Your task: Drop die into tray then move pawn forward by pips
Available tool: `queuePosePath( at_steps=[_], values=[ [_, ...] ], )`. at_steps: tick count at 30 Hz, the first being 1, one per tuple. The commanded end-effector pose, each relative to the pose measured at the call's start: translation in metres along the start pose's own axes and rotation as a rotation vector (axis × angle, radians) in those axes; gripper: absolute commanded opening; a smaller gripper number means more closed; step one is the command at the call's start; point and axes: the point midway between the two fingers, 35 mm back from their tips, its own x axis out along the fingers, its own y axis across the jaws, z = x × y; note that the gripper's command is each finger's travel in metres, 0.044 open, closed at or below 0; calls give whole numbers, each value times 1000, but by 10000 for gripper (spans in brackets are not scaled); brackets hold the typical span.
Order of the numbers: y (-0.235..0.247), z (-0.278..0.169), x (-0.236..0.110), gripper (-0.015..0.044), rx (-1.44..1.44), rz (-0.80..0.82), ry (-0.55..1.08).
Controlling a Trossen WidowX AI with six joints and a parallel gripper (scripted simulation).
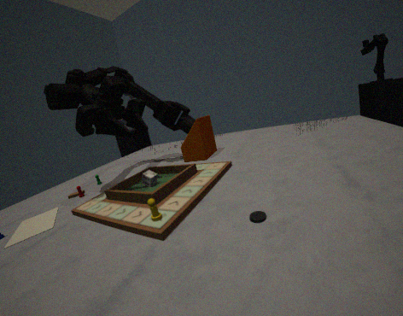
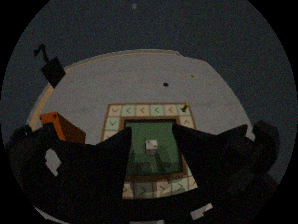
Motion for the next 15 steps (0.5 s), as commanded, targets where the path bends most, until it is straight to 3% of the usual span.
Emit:
queuePosePath(
  at_steps=[1, 5, 6, 9, 12, 15],
  values=[
    [-2, 22, -19, 341, -11, -17, -7],
    [-2, 21, -17, 440, -7, -9, 9],
    [-1, 19, -12, 440, 4, 10, 60],
    [3, 8, 14, 440, 41, 72, 362],
    [1, 1, 29, 440, 26, 37, 689],
    [-3, 2, 32, 440, -3, -20, 841]
  ],
)
